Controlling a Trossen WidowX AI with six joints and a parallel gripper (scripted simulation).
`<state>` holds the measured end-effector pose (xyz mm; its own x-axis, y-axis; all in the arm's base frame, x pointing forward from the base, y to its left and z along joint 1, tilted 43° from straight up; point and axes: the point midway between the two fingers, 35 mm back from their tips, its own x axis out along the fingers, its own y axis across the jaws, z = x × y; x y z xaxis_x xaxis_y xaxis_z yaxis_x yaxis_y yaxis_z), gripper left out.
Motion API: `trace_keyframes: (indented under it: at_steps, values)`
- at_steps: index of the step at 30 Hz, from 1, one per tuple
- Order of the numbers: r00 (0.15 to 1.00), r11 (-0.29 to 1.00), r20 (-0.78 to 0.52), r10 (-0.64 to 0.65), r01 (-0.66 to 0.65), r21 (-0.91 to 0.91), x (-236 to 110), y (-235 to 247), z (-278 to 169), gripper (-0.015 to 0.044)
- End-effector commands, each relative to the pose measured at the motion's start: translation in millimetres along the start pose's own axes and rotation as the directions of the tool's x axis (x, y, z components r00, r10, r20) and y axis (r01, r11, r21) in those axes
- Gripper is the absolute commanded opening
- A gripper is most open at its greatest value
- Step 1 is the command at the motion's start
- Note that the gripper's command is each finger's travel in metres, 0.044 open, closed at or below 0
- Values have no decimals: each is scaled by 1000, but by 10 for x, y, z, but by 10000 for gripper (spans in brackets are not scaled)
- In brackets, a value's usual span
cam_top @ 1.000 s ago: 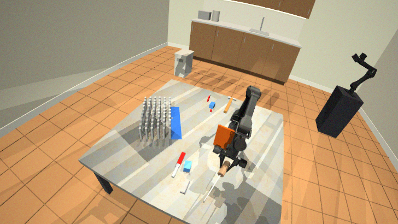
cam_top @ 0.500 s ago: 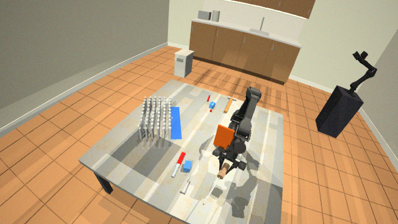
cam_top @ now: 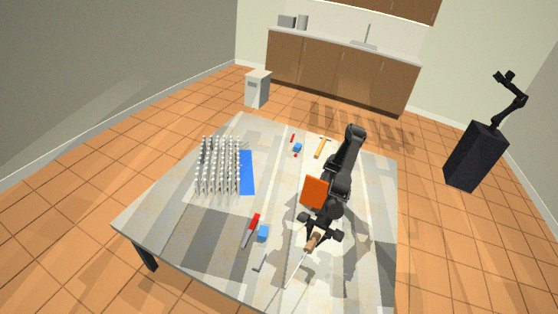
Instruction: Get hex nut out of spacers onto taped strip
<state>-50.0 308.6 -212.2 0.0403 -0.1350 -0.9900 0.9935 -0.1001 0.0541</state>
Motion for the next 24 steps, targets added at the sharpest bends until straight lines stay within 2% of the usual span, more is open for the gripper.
trace_keyframes:
  at_steps: [1, 24]
  values:
    - [1000, 1000, -4, -6, 6, 3, 24, -13, 10, 0]
    - [1000, 1000, -4, -7, 7, 3, 245, -31, 128, 0]
